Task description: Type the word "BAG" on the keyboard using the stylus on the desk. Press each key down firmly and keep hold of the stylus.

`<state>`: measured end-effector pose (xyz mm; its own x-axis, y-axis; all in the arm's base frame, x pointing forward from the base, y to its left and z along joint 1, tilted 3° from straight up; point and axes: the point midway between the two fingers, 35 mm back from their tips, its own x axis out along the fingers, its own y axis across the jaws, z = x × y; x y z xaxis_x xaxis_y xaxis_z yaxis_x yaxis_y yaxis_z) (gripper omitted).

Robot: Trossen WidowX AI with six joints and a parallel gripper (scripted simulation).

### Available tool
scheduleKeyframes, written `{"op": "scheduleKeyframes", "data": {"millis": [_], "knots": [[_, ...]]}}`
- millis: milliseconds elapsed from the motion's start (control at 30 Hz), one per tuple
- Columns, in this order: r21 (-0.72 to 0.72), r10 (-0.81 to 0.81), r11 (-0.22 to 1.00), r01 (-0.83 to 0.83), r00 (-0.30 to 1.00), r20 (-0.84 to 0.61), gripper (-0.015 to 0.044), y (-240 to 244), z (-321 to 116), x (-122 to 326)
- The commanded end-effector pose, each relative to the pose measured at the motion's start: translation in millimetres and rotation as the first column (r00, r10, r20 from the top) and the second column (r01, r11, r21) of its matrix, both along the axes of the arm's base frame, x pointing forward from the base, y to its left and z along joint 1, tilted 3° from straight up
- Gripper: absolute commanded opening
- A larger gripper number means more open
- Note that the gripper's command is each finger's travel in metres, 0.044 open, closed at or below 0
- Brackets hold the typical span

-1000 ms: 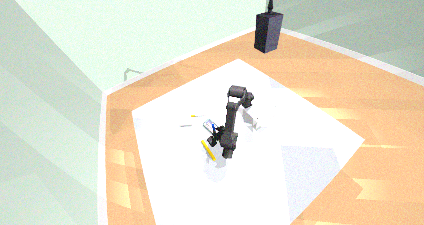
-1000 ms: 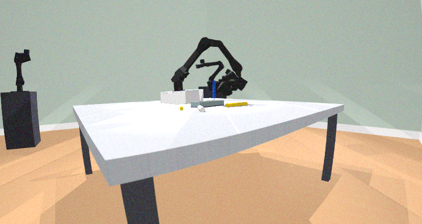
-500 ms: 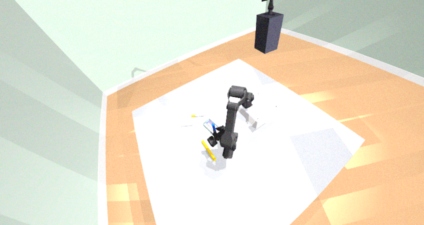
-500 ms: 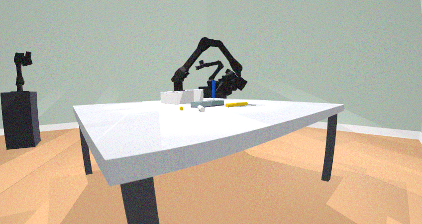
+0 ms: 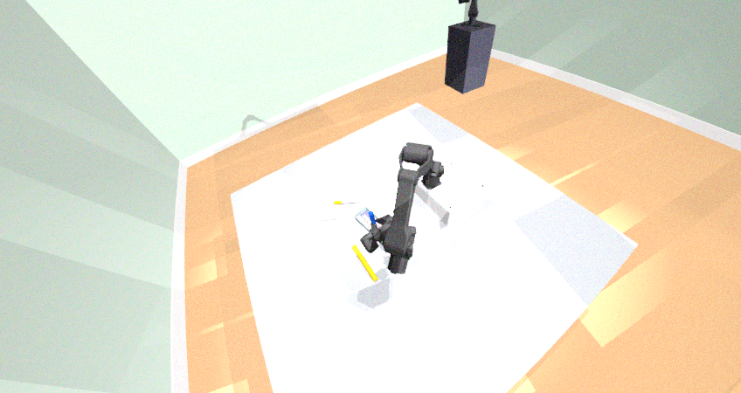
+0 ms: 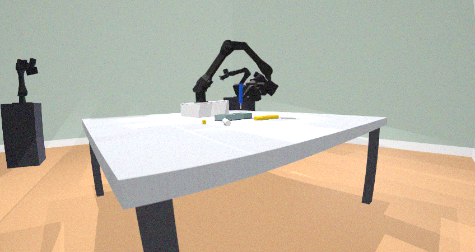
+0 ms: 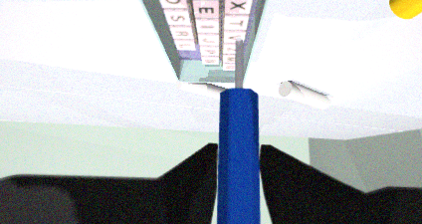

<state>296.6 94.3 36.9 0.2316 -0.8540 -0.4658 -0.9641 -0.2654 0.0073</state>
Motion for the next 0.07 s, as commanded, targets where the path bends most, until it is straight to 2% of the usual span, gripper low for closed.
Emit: {"op": "scheduleKeyframes", "data": {"millis": [0,33], "knots": [[-0.001,0.0,1.0,0.0,1.0,-0.001,0.0081,-0.2,-0.5,-0.2],[-0.001,0.0,1.0,0.0,1.0,-0.001,0.0081,-0.2,-0.5,-0.2]]}}
